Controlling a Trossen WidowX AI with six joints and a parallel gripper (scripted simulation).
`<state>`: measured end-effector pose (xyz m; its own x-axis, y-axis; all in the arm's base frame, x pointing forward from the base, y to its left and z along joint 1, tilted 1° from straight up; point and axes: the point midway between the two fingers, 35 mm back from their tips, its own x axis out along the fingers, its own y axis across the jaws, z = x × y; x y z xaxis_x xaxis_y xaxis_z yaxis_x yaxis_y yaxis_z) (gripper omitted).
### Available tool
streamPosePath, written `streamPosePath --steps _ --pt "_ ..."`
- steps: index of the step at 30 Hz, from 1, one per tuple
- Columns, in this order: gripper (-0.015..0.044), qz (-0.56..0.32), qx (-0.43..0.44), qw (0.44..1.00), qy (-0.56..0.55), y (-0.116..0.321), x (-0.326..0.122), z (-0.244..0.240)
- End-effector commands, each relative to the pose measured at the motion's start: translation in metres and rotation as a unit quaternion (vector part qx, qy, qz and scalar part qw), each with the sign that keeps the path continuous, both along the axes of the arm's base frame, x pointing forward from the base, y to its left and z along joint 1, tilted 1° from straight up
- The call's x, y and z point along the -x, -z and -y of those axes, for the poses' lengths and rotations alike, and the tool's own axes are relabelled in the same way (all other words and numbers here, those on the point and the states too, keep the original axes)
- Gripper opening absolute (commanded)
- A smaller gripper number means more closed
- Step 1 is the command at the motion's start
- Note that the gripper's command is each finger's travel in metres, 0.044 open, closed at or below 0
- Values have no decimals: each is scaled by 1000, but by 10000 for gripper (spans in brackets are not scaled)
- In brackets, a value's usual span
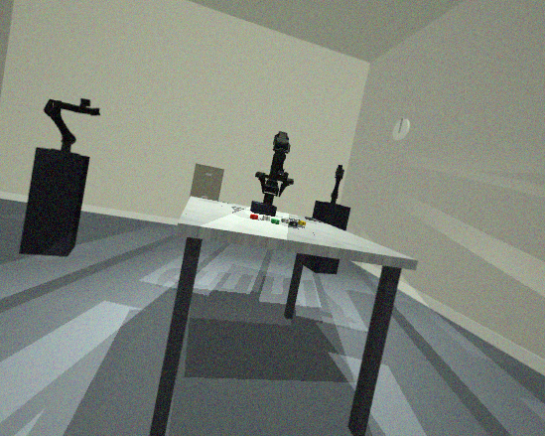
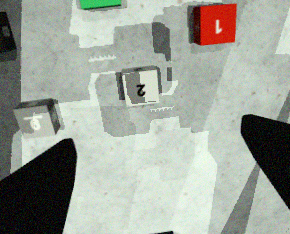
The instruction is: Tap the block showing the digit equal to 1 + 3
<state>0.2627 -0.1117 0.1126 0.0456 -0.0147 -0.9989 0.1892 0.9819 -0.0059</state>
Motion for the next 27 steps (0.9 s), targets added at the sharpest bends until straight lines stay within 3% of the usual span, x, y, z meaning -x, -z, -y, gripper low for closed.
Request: streamPosePath --steps 1,10,19,27 --pt "400 -1 -4 1000 2 1 0 -2" --pt "400 -1 -4 1000 2 1 0 -4" --pt "400 -2 -9 1000 2 1 8 -106" --pt "400 -2 -9 1000 2 2 11 -113"
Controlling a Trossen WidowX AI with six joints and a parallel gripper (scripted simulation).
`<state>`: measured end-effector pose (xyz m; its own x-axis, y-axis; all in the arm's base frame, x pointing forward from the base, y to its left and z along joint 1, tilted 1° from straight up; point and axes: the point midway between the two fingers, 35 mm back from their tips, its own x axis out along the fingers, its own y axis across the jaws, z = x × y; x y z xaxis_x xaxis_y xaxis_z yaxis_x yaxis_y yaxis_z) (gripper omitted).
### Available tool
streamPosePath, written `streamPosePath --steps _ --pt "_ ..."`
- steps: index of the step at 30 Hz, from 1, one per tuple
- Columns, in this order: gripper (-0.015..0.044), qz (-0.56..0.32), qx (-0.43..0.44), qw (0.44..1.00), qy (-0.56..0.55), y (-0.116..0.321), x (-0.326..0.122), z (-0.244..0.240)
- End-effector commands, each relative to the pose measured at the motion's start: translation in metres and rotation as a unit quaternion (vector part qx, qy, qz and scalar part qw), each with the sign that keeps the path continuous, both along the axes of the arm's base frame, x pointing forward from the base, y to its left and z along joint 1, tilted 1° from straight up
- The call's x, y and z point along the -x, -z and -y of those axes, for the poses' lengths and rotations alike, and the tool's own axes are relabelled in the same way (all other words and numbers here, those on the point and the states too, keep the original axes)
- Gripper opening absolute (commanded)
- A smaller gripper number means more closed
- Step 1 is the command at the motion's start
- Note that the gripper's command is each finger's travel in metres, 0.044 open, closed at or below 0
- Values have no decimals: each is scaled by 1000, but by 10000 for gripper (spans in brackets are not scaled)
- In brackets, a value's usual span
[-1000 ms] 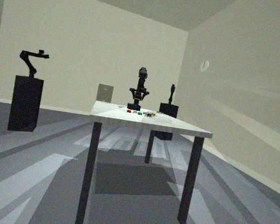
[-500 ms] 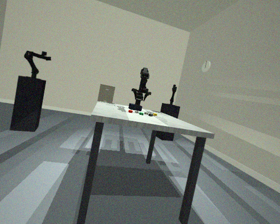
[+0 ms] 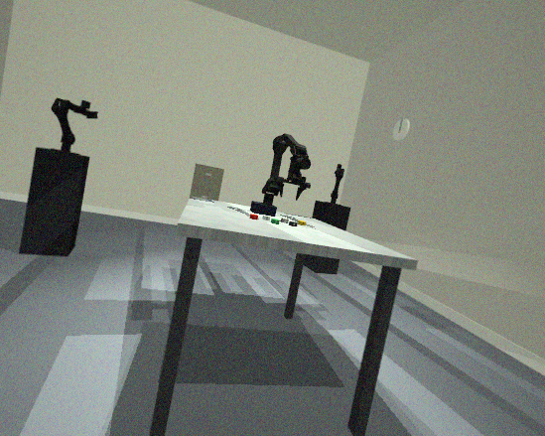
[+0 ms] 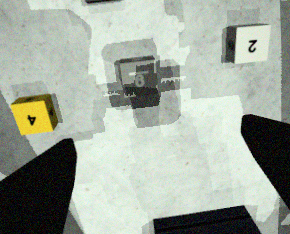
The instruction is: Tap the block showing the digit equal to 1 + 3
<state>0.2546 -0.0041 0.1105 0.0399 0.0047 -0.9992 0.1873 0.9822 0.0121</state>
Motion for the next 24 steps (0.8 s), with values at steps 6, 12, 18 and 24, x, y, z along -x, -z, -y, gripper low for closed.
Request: streamPosePath --steps 6,12,18,24 --pt "400 1 0 1000 3 -1 3 -5" --pt "400 1 0 1000 3 -1 3 -5" --pt "400 1 0 1000 3 -1 1 -13" --pt "400 1 -4 1000 3 -2 0 -84"
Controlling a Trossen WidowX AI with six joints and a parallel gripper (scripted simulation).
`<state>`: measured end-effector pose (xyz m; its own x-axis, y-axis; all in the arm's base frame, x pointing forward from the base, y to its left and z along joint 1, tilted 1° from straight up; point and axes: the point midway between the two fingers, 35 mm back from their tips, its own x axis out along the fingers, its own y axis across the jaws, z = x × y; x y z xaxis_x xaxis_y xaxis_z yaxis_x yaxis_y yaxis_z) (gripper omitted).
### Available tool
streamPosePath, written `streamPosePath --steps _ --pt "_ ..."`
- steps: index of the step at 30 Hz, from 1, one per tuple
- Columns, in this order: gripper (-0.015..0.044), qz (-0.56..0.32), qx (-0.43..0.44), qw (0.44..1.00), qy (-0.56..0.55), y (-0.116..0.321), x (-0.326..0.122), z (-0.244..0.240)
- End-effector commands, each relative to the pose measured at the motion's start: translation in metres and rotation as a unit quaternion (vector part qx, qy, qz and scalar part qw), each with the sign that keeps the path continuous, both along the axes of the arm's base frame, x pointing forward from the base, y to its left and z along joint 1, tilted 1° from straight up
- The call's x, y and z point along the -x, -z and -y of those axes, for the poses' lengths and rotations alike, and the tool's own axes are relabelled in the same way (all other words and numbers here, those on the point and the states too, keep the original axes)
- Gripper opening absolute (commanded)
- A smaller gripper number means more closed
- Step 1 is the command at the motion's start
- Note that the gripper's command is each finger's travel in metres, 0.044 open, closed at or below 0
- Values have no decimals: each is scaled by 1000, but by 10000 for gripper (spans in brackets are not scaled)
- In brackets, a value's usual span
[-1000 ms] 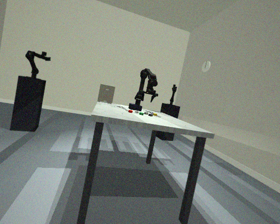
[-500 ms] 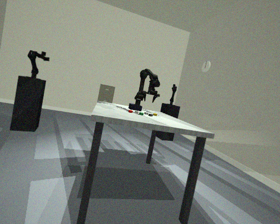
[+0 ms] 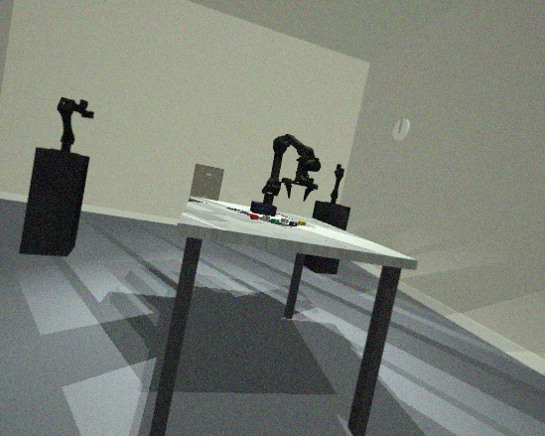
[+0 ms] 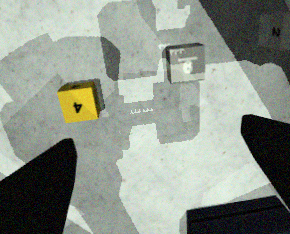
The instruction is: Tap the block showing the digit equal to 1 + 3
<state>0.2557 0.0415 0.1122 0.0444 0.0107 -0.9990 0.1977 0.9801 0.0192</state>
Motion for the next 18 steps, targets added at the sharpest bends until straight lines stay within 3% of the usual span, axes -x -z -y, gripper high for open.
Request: streamPosePath --steps 1,18 --pt "400 -1 -1 1000 -2 0 3 -48" --pt "400 -1 -1 1000 -2 0 4 -56"
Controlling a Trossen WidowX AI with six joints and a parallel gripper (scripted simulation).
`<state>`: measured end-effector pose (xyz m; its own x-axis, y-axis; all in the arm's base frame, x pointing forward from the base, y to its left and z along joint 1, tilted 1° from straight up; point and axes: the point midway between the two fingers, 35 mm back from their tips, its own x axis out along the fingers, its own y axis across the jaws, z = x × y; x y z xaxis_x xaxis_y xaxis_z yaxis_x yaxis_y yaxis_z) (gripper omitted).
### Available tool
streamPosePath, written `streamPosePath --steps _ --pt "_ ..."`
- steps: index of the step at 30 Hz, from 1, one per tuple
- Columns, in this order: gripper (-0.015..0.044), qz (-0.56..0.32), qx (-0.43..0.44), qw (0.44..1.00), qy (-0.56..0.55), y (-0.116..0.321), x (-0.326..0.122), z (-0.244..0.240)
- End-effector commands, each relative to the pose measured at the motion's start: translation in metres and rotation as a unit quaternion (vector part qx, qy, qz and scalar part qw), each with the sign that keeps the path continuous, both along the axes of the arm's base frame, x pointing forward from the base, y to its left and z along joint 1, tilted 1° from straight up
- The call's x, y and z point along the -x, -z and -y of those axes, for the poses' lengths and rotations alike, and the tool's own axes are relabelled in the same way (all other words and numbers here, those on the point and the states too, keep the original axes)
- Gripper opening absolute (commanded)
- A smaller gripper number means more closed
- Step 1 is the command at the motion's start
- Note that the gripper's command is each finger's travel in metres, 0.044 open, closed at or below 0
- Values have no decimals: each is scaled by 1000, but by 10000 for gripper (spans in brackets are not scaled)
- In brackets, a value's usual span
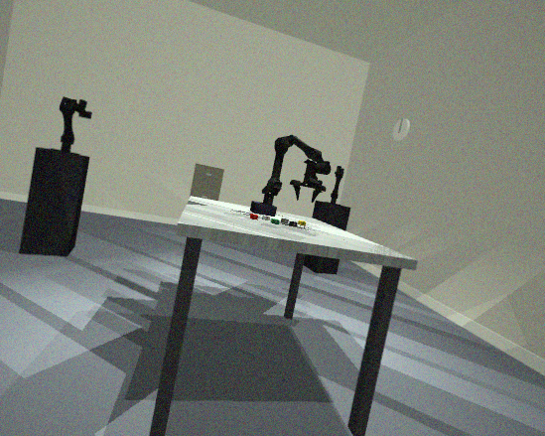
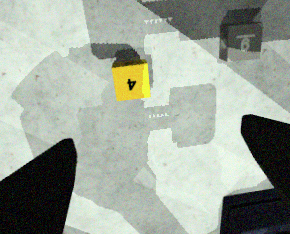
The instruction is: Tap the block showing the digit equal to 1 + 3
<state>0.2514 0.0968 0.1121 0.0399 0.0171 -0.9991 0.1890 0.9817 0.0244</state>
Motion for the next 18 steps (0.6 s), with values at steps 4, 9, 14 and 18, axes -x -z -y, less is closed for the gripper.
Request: streamPosePath --steps 4,9,14,18 --pt "400 1 2 1000 2 0 0 0" --pt "374 1 2 1000 2 3 -1 -1" --pt "242 1 2 1000 2 71 -5 -2" --pt "138 1 2 1000 2 81 -4 -2"
